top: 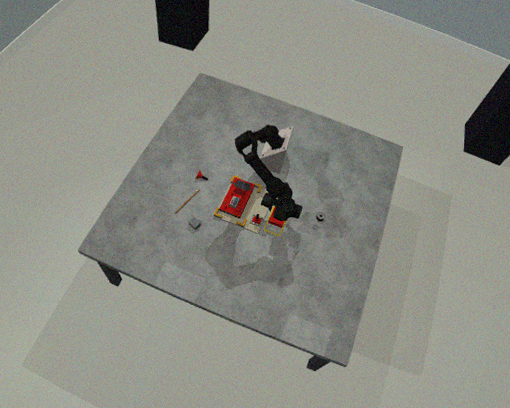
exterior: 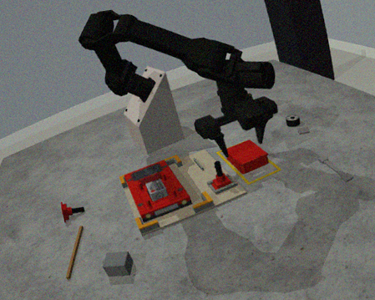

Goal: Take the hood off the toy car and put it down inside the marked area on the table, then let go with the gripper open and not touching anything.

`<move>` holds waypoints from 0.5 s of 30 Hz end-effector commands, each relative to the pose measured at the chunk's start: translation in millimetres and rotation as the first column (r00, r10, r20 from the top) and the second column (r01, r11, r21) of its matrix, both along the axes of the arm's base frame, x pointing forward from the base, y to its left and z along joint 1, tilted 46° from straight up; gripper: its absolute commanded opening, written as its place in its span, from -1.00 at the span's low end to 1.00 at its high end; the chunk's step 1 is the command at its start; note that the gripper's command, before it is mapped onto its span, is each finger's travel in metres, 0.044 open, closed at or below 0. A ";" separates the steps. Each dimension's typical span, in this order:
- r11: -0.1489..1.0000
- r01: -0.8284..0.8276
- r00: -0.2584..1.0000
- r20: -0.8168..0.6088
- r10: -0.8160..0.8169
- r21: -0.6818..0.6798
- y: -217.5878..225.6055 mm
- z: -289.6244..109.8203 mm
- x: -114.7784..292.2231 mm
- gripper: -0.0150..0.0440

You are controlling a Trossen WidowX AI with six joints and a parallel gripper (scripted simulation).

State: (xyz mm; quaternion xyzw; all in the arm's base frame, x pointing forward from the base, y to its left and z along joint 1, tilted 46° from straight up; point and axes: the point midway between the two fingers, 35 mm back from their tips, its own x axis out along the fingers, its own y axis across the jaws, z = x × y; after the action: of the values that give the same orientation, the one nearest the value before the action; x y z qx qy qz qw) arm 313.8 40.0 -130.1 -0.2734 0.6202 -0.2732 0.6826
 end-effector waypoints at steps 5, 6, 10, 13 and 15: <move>1.000 -0.003 1.000 0.018 0.003 0.010 42.9 39.9 -1.2 1.00; 1.000 -0.003 1.000 0.018 0.003 0.010 42.9 39.9 -1.2 1.00; 1.000 -0.003 1.000 0.018 0.003 0.010 42.9 39.9 -1.2 1.00; 1.000 -0.003 1.000 0.018 0.003 0.010 42.9 39.9 -1.2 1.00; 1.000 -0.003 1.000 0.018 0.003 0.010 42.9 39.9 -1.2 1.00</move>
State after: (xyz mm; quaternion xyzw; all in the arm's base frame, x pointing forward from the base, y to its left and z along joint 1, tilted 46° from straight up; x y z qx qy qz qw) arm 312.5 81.4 -90.9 -0.2711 0.6146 -0.2708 0.6895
